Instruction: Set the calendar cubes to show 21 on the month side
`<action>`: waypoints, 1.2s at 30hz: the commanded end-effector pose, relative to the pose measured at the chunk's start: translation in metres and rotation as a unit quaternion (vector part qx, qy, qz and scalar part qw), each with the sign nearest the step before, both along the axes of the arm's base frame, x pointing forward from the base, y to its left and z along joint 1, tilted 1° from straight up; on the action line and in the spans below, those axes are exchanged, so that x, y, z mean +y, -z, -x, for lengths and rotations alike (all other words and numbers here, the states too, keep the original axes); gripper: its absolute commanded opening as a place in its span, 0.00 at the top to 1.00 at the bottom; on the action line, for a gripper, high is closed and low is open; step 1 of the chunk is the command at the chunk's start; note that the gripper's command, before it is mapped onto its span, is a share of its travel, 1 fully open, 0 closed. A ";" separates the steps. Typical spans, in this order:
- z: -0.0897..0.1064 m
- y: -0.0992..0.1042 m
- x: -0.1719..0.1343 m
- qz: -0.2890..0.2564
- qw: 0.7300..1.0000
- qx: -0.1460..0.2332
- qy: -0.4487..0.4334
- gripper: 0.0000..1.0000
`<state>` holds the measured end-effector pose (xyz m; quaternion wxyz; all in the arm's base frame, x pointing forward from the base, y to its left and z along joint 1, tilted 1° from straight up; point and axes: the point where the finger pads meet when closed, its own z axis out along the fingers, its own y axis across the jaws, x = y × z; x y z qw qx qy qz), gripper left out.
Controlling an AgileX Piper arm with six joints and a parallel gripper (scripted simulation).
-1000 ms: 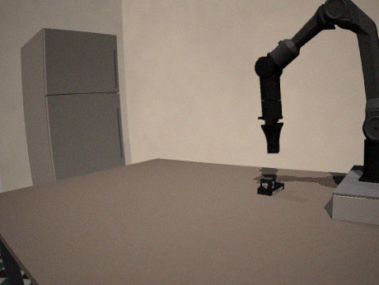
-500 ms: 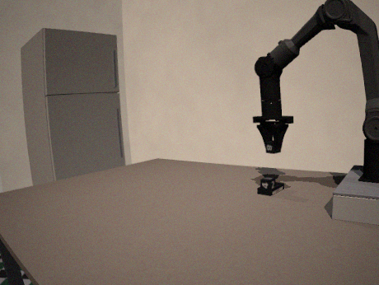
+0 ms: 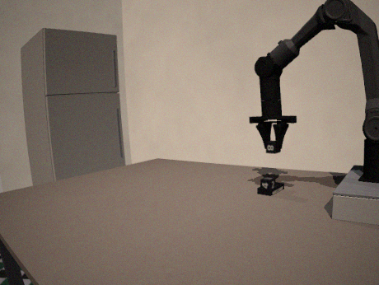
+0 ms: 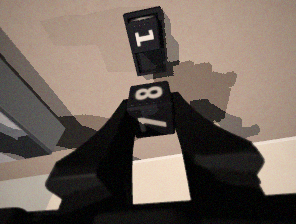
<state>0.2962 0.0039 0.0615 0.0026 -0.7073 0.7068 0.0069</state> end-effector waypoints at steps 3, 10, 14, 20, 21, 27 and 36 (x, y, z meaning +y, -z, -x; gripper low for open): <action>-0.001 0.000 0.000 0.000 1.000 0.000 -0.001 0.62; -0.001 0.000 0.000 0.000 1.000 0.000 -0.001 0.62; -0.001 0.000 0.000 0.000 1.000 0.000 -0.001 0.62; -0.001 0.002 0.000 0.000 1.000 0.000 -0.001 0.62; 0.000 0.003 0.000 -0.001 1.000 0.001 -0.001 0.62; 0.000 0.016 0.000 -0.001 1.000 0.002 -0.001 0.62; 0.001 0.050 0.000 -0.001 1.000 0.002 -0.001 0.62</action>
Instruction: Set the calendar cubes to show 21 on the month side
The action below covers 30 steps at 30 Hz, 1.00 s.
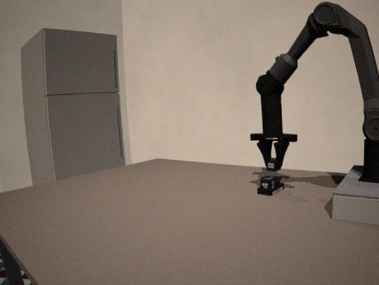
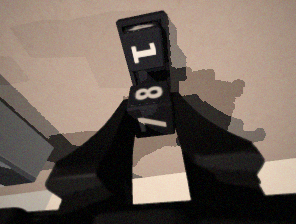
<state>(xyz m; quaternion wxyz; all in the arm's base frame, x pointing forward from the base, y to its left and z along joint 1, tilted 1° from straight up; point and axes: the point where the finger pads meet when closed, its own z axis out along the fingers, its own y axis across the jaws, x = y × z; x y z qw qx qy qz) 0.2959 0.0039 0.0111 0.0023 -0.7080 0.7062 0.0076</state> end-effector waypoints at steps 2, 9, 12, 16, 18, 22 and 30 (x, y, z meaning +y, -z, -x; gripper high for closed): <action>0.000 0.005 0.000 0.000 1.000 0.001 0.000 0.62; 0.001 0.031 0.000 0.000 1.000 0.001 0.000 0.62; 0.001 0.037 0.000 0.000 1.000 0.001 0.000 0.62; 0.000 0.040 0.000 0.000 1.000 0.000 0.000 0.62; 0.000 0.040 0.000 0.000 1.000 0.000 0.000 0.62; 0.000 0.040 0.000 0.000 1.000 0.000 0.000 0.62; 0.000 0.040 0.000 0.000 1.000 0.000 0.000 0.62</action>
